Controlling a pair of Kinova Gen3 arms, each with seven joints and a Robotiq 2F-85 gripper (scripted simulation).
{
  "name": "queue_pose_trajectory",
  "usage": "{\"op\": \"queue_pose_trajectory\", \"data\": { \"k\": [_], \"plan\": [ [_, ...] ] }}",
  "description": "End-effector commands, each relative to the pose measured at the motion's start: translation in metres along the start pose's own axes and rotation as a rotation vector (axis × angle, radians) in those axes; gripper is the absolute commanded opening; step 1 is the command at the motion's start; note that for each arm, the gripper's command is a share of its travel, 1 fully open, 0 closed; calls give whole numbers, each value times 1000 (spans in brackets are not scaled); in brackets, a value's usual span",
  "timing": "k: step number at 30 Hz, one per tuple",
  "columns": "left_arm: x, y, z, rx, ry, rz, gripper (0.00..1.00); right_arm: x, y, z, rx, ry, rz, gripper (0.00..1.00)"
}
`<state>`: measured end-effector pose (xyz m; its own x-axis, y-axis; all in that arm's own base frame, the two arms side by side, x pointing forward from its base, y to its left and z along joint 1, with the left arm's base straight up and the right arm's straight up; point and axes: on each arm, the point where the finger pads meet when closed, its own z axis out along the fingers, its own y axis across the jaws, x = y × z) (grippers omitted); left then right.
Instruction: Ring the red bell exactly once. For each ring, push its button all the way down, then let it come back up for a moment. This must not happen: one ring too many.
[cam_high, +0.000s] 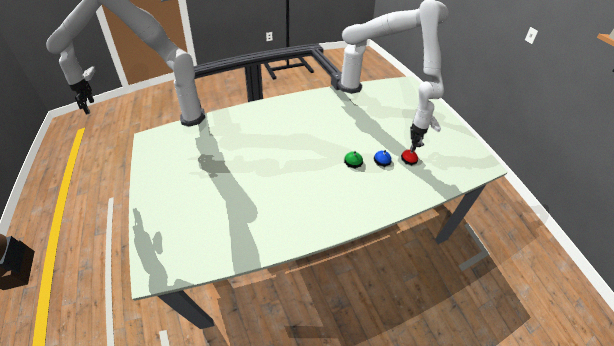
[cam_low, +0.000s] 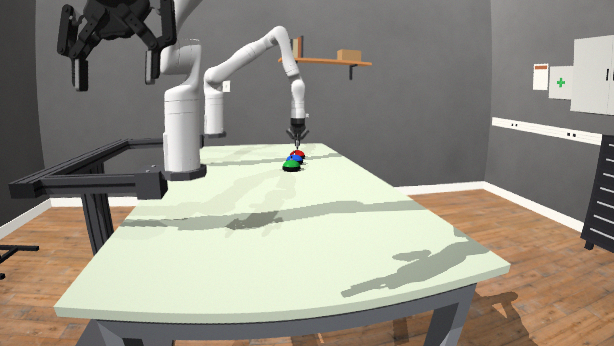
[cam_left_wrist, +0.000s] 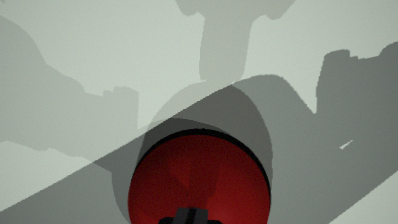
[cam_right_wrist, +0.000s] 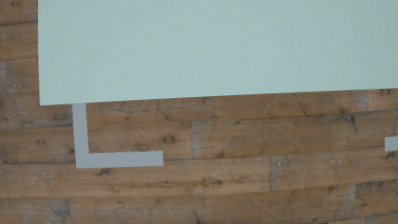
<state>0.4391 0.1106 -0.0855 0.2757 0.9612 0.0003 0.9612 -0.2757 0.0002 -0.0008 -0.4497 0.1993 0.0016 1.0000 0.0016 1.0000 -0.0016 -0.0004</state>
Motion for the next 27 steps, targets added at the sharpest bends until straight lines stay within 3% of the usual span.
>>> {"op": "queue_pose_trajectory", "data": {
  "k": [1,18,27],
  "plan": [
    [0,1,0,-1,1,0,19,0,0,-1,0,-2,0,1000],
    [0,1,-18,-1,1,0,19,0,0,-1,0,-2,0,1000],
    [0,1,-44,-1,1,0,19,0,0,-1,0,-2,0,1000]
  ]
}}
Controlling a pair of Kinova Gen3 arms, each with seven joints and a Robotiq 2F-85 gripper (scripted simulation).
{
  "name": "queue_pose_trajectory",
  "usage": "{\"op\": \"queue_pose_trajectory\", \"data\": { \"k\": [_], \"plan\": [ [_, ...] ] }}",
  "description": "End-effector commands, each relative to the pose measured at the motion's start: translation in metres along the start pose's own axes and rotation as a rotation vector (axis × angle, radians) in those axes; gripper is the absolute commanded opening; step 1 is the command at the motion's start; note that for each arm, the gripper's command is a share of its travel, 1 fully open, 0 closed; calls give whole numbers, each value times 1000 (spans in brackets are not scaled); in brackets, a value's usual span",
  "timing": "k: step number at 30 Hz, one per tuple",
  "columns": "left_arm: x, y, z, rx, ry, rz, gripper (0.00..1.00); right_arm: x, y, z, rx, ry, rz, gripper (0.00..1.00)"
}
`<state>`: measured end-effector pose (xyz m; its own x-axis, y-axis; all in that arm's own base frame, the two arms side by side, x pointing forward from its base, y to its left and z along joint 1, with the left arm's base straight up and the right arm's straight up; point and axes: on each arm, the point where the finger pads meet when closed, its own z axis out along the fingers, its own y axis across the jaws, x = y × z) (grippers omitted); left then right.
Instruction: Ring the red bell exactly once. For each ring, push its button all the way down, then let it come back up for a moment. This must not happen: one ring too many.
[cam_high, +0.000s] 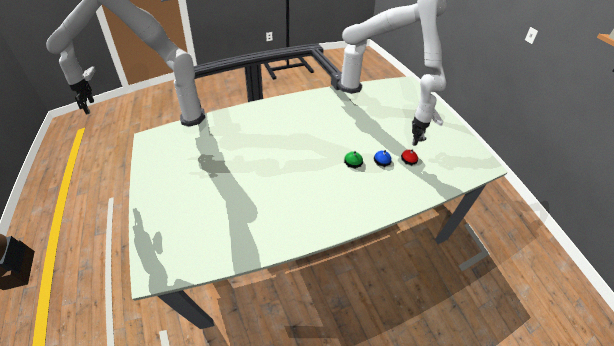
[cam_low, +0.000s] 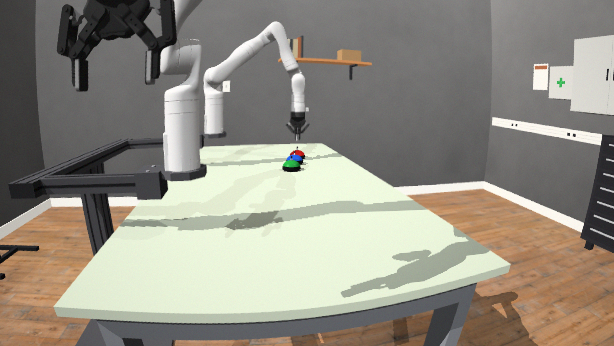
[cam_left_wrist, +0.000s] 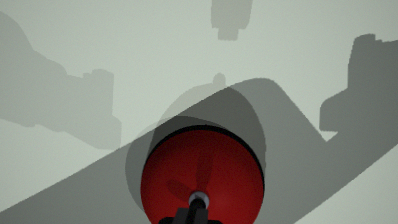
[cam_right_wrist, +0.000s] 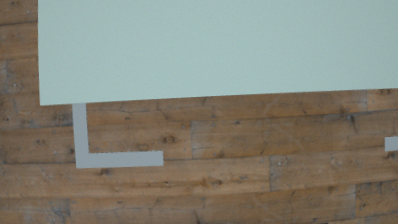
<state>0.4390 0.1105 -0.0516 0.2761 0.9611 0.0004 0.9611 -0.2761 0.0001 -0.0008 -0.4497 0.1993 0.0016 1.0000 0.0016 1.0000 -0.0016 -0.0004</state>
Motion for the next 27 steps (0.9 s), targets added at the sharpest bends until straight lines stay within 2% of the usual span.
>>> {"op": "queue_pose_trajectory", "data": {
  "k": [1,14,27],
  "plan": [
    [0,1,-12,-2,1,0,19,0,0,-1,0,-2,0,1000],
    [0,1,-34,-2,1,0,19,0,0,-1,0,-2,0,1000],
    [0,1,-36,-2,1,0,19,0,0,-1,0,-2,0,1000]
  ]
}}
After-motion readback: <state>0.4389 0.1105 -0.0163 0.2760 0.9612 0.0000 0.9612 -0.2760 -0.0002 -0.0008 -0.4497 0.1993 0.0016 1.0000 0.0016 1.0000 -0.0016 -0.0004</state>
